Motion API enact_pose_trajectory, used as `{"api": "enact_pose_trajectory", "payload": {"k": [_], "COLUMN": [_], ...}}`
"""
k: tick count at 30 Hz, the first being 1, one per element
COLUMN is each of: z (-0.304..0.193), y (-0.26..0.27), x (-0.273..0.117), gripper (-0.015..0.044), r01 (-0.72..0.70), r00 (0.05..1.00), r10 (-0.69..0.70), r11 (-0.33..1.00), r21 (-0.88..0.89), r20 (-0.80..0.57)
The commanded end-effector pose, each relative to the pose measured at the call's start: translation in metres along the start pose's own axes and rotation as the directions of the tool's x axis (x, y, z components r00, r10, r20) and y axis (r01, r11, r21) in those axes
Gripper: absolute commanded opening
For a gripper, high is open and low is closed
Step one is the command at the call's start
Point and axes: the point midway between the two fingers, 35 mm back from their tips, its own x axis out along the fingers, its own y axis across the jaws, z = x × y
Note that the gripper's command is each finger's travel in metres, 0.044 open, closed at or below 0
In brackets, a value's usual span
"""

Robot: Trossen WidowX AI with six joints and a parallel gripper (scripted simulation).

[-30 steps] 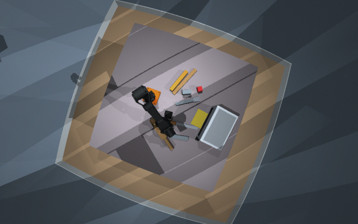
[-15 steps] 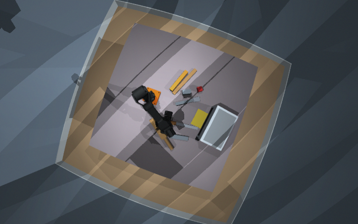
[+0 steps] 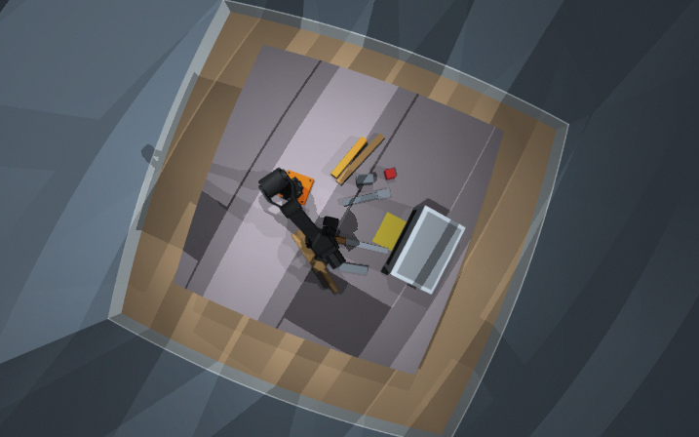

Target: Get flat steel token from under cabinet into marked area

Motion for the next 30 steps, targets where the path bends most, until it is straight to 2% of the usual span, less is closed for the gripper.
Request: {"api": "enact_pose_trajectory", "payload": {"k": [1,30], "z": [-0.008,-0.049], "y": [0.001,0.002], "x": [0.000,-0.001], "gripper": [0.0000,0.0000], "r01": [-0.002,-0.002], "r00": [1.000,1.000], "r10": [0.002,0.002], "r11": [1.000,1.000], "r21": [0.001,0.003], "r20": [0.001,-0.002]}}
